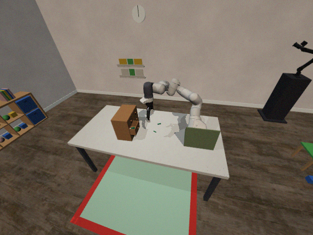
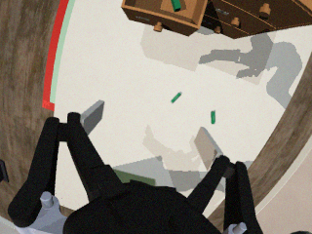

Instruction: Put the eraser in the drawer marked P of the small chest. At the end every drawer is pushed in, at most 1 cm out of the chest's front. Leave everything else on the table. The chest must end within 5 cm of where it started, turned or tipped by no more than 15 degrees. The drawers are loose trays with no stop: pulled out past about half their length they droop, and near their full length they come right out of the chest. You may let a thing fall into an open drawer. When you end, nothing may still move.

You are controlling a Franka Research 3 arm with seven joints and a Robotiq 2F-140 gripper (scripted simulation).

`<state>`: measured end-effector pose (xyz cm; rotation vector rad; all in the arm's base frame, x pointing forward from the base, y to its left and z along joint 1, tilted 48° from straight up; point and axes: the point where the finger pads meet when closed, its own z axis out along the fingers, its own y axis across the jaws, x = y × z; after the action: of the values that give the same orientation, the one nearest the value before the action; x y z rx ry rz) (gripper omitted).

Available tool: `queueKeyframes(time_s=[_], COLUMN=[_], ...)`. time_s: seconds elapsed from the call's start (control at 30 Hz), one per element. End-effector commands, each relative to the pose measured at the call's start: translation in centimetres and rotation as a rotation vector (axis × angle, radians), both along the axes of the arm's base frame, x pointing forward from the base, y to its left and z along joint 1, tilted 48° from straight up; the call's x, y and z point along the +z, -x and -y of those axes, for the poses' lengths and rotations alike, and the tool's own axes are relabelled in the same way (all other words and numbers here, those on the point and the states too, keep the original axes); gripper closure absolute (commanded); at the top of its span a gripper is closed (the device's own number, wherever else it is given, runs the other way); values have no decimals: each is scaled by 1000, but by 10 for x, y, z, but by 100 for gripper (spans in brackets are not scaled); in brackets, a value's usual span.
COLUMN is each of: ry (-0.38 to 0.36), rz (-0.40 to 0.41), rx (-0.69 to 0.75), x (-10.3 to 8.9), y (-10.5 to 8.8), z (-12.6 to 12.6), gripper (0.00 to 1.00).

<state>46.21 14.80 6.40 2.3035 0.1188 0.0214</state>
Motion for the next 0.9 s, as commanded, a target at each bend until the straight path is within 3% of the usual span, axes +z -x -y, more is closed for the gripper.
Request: queueKeyframes(time_s=[0.0, 0.6, 0.87], ry=[5, 2, 3], rz=[-13, -6, -7], rx=[6, 4, 4], x=[0, 0, -5], y=[1, 1, 14], z=[1, 1, 1], gripper=[0, 0, 0])
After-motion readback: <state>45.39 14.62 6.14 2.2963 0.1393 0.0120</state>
